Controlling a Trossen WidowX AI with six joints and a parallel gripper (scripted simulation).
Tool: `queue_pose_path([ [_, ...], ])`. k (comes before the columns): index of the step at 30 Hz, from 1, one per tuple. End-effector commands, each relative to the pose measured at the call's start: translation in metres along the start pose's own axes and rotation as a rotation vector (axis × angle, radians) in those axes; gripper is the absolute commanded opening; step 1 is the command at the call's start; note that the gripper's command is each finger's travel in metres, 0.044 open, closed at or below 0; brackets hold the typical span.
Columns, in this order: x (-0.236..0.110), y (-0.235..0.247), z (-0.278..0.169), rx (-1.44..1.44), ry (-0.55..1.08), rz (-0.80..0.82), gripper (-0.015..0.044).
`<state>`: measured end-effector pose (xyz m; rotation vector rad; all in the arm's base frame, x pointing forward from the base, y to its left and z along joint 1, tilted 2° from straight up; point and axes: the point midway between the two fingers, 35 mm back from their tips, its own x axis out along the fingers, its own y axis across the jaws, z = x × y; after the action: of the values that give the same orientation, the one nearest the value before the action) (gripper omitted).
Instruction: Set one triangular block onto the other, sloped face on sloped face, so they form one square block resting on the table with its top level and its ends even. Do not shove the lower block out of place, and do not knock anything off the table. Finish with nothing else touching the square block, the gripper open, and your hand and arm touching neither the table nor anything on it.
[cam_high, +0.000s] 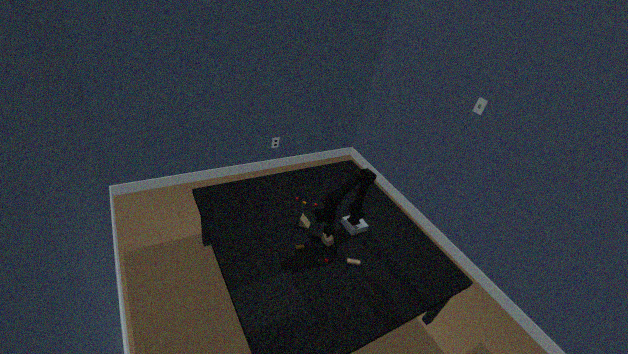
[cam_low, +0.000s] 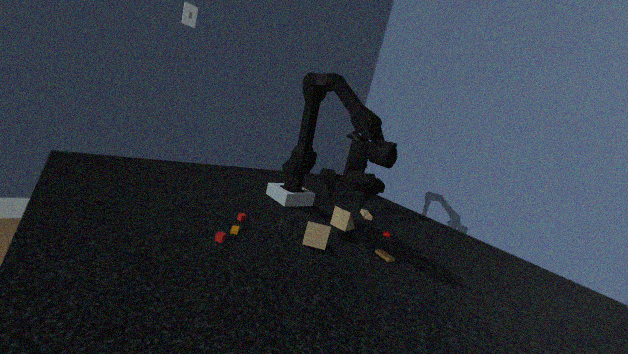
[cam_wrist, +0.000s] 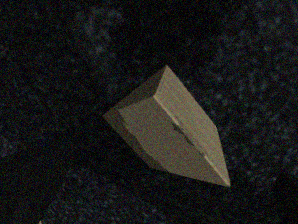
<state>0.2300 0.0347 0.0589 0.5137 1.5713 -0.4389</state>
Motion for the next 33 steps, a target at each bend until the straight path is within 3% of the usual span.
queue_pose_path([
  [1,-0.009,-0.008,0.009,-0.722,0.07,0.095,0.044],
  [17,-0.019,-0.017,0.017,-1.421,0.041,0.237,0.044],
  [33,-0.03,-0.026,0.026,-2.118,-0.113,0.37,0.044],
])
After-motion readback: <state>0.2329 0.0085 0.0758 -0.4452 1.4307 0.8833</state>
